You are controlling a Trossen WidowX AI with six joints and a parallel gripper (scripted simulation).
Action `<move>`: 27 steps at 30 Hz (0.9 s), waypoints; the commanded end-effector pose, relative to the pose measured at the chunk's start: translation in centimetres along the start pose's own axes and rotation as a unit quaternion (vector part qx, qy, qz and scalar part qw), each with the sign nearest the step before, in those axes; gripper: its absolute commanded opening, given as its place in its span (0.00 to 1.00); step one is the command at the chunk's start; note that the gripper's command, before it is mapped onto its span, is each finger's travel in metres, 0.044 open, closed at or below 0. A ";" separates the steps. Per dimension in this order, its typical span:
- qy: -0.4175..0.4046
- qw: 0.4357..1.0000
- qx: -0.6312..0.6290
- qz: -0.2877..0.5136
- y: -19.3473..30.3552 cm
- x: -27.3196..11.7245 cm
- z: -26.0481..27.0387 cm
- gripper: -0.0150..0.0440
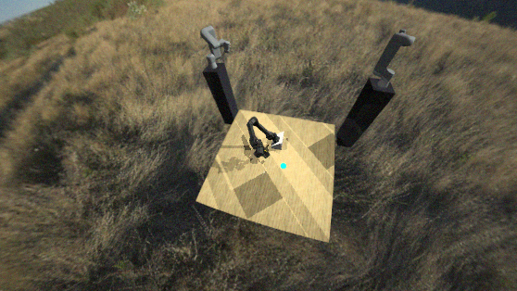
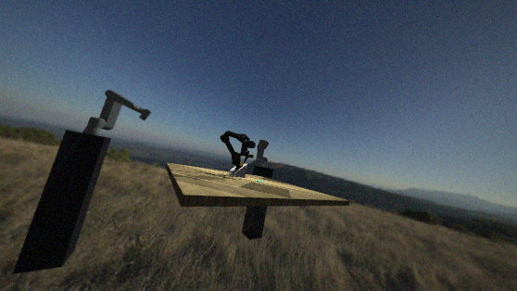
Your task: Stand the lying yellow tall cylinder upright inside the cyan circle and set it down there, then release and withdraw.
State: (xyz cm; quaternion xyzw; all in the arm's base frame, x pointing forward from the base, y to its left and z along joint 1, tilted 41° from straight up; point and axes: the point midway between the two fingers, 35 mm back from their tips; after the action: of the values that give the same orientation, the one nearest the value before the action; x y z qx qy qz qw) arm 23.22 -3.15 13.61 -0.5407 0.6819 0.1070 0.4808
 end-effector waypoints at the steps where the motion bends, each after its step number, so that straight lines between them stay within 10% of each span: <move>1: -0.004 0.998 -0.056 0.002 0.1 -0.2 1.6 0.43; 27: -0.011 0.938 -0.346 0.004 2.3 -0.9 9.4 0.43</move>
State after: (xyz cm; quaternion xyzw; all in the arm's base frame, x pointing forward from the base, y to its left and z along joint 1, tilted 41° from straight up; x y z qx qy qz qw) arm 26.04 3.49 9.44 -0.6582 0.6138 0.3160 0.3001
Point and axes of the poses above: the point midway between the two fingers, 35 mm back from their tips, its own x axis out along the fingers, its own z axis across the jaws, y = z × x, and after that the axes turned 2 degrees about x, right-handed
